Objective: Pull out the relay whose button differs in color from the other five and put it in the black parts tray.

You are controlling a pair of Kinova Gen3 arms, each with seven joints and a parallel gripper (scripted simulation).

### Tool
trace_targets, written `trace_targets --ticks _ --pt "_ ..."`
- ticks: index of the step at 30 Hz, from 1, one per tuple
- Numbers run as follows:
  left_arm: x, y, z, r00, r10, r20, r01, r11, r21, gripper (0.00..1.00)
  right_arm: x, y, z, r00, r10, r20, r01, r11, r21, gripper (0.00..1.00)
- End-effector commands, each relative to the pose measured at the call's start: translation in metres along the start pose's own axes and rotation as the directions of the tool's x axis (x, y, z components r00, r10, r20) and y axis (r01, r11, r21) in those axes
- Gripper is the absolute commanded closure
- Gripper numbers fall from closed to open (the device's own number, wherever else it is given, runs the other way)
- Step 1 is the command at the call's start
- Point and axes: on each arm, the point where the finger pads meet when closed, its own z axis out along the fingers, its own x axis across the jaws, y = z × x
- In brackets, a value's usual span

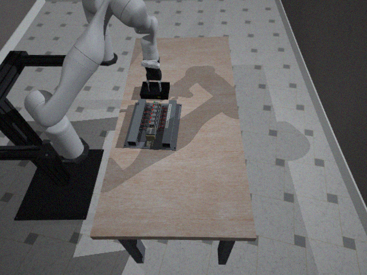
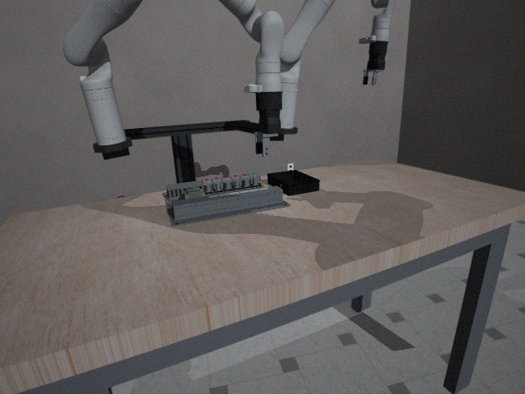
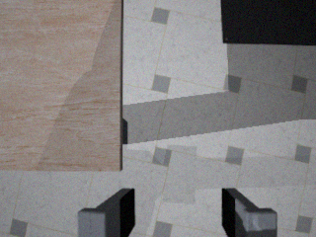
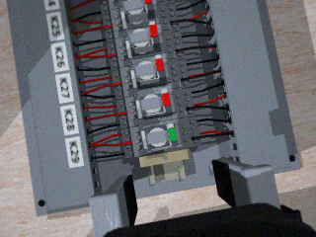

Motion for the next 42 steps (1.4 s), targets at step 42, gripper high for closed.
trace_targets --ticks 42 --pt "0.000 0.000 -0.001 1.000 0.000 0.000 0.000 1.000 -0.002 0.00 -0.001 -0.031 0.006 1.000 0.000 0.001 0.000 1.000 -0.002 0.02"
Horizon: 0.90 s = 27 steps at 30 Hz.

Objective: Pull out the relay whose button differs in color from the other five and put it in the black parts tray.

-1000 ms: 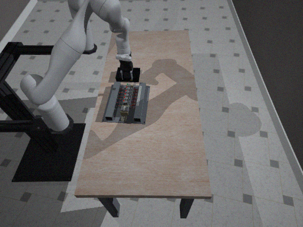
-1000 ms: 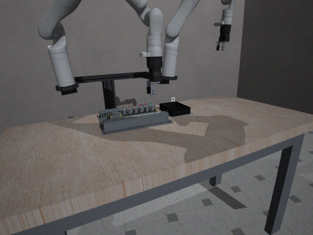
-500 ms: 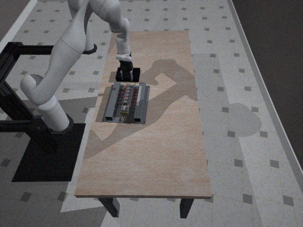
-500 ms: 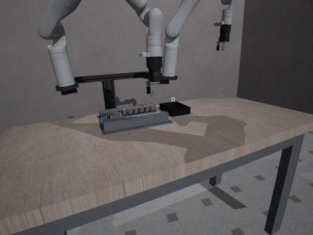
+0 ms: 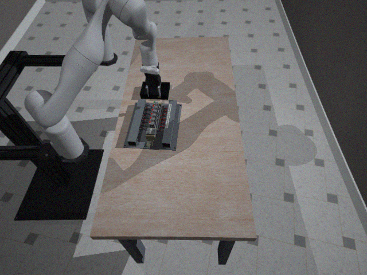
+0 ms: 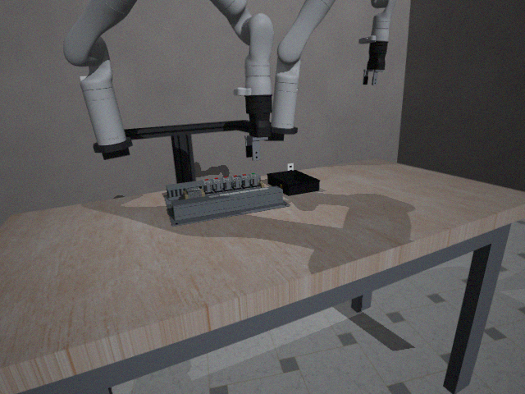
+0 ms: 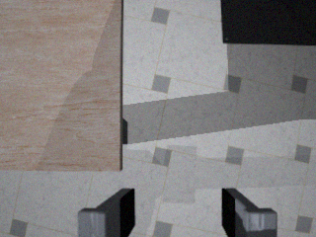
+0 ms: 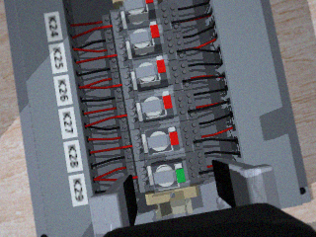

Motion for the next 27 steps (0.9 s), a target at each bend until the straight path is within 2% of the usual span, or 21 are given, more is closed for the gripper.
trace_targets --ticks 1,11,22,27 --pt "0.000 0.000 -0.001 1.000 0.000 0.000 0.000 1.000 -0.002 0.00 0.000 0.001 -0.001 1.000 0.000 0.001 0.000 1.000 -0.002 0.02" --pt "0.000 0.000 -0.001 1.000 0.000 0.000 0.000 1.000 -0.002 0.00 0.000 0.001 0.002 1.000 0.000 0.001 0.000 1.000 -0.002 0.02" --pt "0.000 0.000 -0.001 1.000 0.000 0.000 0.000 1.000 -0.002 0.00 -0.001 0.002 0.031 1.000 0.000 0.001 0.000 1.000 -0.002 0.02" --pt "0.000 0.000 -0.001 1.000 0.000 0.000 0.000 1.000 -0.002 0.00 -0.001 0.002 0.038 1.000 0.000 0.001 0.000 1.000 -0.002 0.02"
